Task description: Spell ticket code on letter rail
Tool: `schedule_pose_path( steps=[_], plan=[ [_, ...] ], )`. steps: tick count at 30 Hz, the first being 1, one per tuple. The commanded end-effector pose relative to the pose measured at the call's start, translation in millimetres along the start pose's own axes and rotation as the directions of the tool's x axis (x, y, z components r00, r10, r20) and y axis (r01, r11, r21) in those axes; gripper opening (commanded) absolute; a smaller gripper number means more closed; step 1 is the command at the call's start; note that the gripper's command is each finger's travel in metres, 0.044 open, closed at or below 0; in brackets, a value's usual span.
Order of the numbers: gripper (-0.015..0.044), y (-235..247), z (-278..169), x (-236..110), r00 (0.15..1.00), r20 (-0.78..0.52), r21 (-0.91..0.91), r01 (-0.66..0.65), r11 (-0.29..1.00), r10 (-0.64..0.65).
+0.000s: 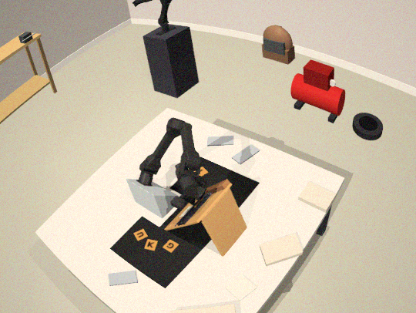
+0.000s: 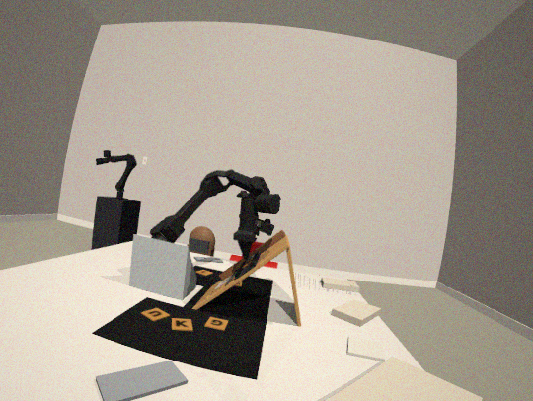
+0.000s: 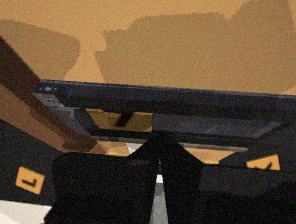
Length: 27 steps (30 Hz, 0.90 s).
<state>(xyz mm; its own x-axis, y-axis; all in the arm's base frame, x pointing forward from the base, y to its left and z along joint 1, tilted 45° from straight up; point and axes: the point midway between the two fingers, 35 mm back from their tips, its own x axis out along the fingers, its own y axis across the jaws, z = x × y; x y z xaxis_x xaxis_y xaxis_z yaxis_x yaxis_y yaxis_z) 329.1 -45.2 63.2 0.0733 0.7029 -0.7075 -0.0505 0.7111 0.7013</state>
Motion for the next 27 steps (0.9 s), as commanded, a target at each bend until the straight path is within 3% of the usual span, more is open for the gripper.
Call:
schedule_pose_path(
  steps=[1, 27],
  plan=[
    [0.0, 0.6, 4.5, -0.3, 1.0, 0.008, -0.003, 0.001, 1.0, -0.001],
    [0.0, 0.9, 13.7, 8.8, 1.0, 0.009, -0.004, 0.0, 1.0, 0.0]
  ],
)
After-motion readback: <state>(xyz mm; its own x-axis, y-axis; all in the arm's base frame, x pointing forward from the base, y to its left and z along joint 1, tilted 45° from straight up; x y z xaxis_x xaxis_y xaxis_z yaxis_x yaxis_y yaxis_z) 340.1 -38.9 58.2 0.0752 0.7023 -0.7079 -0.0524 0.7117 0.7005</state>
